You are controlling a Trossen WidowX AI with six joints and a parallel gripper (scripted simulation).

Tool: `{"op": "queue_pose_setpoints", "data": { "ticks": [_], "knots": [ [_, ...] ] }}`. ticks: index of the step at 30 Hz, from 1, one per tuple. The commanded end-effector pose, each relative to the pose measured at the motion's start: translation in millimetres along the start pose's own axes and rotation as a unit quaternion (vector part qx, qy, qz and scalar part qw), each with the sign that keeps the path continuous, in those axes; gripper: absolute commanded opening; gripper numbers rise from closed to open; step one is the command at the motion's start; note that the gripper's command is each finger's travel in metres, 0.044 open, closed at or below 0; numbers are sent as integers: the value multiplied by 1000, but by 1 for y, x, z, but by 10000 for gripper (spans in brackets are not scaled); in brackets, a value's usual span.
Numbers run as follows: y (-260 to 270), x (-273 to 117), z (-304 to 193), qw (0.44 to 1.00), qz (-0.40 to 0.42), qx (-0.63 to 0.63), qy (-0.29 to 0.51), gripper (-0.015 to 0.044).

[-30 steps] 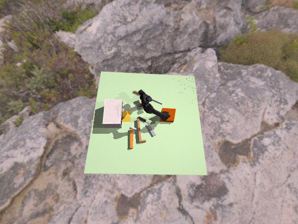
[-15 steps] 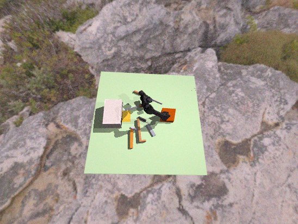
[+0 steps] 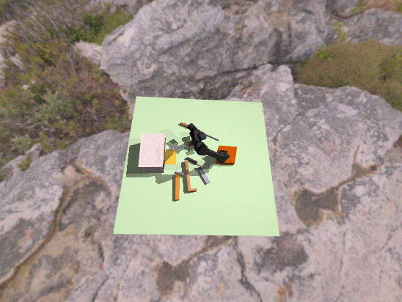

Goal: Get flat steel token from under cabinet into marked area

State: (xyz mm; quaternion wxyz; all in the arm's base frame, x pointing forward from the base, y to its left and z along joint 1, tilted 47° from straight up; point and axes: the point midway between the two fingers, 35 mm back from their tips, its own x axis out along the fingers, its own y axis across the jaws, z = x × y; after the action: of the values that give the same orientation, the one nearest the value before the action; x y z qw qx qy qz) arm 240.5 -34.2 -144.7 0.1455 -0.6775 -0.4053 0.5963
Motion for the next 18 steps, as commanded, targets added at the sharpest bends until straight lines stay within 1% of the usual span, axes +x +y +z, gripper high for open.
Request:
{"op": "queue_pose_setpoints", "data": {
  "ticks": [1,11,18],
  "knots": [
    [-5,-1,-1,1000,1,1,3,0],
    [-13,-2,-1,1000,0,5,3,0],
    [-11,0,1,1000,-1,5,-1,184]
  ]
}}
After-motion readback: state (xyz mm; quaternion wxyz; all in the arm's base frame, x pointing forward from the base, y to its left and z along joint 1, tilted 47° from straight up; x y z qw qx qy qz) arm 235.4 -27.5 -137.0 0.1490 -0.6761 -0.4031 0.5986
